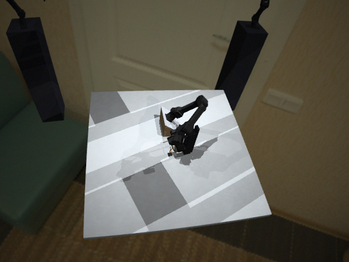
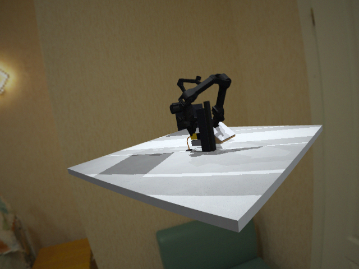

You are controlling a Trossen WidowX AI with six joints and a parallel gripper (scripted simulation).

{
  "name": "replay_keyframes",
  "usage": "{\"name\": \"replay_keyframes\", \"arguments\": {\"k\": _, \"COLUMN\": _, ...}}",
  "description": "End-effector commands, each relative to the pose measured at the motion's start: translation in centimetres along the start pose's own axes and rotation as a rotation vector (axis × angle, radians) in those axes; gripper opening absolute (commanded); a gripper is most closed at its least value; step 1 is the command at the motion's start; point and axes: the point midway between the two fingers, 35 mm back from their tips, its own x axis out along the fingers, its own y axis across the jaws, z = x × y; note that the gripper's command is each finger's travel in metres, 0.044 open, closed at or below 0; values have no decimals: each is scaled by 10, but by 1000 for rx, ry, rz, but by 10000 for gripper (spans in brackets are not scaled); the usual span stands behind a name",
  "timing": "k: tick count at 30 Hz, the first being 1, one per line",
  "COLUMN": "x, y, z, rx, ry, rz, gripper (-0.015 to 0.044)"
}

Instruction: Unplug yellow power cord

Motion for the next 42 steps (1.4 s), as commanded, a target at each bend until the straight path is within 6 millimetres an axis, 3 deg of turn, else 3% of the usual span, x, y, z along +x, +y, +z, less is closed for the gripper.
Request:
{"name": "replay_keyframes", "arguments": {"k": 1, "x": -6, "y": 2, "z": 20, "rx": 2, "ry": -48, "rz": 6, "gripper": 0}}
{"name": "replay_keyframes", "arguments": {"k": 27, "x": -15, "y": 0, "z": 62, "rx": 5, "ry": -48, "rz": 6, "gripper": 0}}
{"name": "replay_keyframes", "arguments": {"k": 32, "x": -8, "y": -2, "z": 51, "rx": 6, "ry": -44, "rz": 7, "gripper": 131}}
{"name": "replay_keyframes", "arguments": {"k": 42, "x": -10, "y": -1, "z": 58, "rx": 6, "ry": -45, "rz": 7, "gripper": 394}}
